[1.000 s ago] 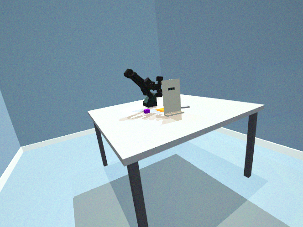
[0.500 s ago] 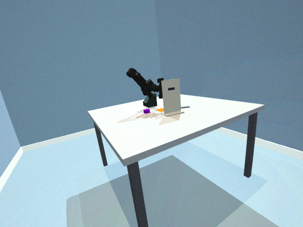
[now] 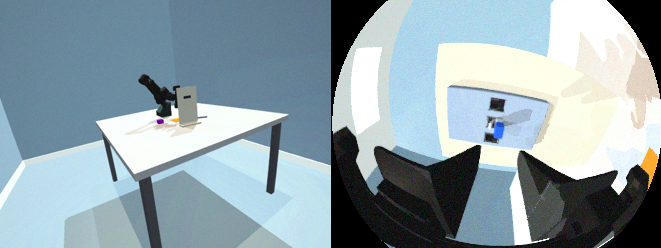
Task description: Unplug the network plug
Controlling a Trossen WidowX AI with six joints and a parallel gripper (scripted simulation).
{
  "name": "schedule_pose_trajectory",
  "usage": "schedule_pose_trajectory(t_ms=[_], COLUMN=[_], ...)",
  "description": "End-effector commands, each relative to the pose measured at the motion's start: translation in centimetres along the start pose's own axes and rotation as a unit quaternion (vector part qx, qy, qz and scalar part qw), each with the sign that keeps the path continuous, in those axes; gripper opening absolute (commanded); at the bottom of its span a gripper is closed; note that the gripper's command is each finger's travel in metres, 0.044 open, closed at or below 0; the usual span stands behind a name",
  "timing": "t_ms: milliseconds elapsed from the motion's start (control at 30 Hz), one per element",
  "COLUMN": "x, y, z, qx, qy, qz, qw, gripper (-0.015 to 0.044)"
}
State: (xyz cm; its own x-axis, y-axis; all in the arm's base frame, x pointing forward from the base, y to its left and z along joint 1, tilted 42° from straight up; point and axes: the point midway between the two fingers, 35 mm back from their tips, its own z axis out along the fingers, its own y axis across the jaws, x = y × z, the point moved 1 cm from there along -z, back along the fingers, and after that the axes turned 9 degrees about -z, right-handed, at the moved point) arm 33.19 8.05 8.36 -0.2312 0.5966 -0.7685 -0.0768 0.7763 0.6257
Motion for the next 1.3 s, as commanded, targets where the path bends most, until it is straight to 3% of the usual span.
schedule_pose_trajectory(t_ms=[0, 767, 1267], x=[-0.4, -1.3, -1.3], y=[0.2, 0.1, 0.1], z=[0.8, 3.7, 3.7], qx=[-0.005, -0.006, -0.006], qy=[-0.003, -0.003, -0.003], qz=[0.0, 0.001, 0.001], qw=[1.0, 1.0, 1.0], gripper=[0.0156, 0.0156, 0.0056])
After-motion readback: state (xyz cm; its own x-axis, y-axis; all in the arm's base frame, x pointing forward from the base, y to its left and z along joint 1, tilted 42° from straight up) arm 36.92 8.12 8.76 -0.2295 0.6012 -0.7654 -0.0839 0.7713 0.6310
